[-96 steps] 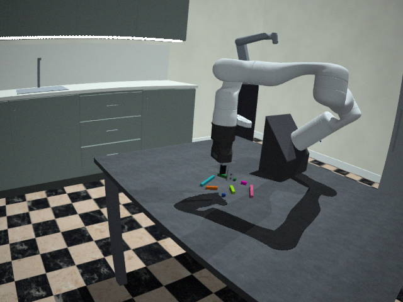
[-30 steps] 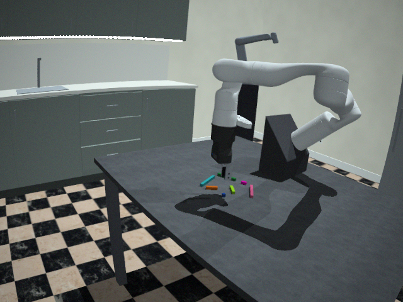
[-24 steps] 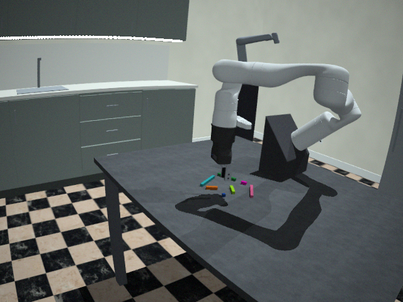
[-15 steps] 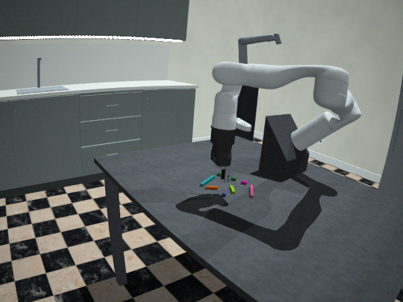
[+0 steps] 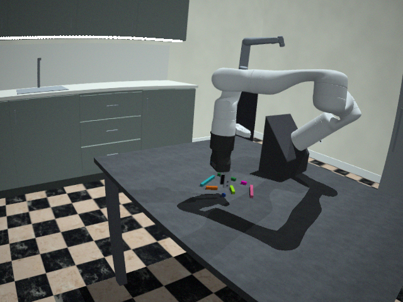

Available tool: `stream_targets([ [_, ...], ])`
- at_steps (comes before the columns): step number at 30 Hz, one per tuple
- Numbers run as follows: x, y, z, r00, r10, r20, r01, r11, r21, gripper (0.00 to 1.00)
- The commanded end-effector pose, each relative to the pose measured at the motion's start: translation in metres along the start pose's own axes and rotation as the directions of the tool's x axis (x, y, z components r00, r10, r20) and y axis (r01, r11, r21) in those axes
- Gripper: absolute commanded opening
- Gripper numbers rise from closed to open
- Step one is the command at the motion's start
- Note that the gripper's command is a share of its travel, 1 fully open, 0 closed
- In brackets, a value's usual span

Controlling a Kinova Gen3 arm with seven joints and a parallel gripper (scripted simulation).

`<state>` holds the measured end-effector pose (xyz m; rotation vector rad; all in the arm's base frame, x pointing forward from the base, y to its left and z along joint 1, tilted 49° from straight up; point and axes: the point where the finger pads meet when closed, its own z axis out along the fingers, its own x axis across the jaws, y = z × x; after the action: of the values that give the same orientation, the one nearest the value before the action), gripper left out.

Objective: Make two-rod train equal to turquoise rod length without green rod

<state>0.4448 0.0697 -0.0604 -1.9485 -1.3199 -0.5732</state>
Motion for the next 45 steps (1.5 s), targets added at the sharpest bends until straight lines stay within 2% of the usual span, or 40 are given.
stream_targets([
  [1,0.000,-0.001,0.004,1.000,0.000,0.001,0.000,1.000,0.002,0.54],
  [19,0.000,-0.001,0.021,1.000,0.000,0.001,0.000,1.000,0.002,0.54],
  [45,0.000,-0.001,0.022,1.000,0.000,0.001,0.000,1.000,0.002,0.54],
])
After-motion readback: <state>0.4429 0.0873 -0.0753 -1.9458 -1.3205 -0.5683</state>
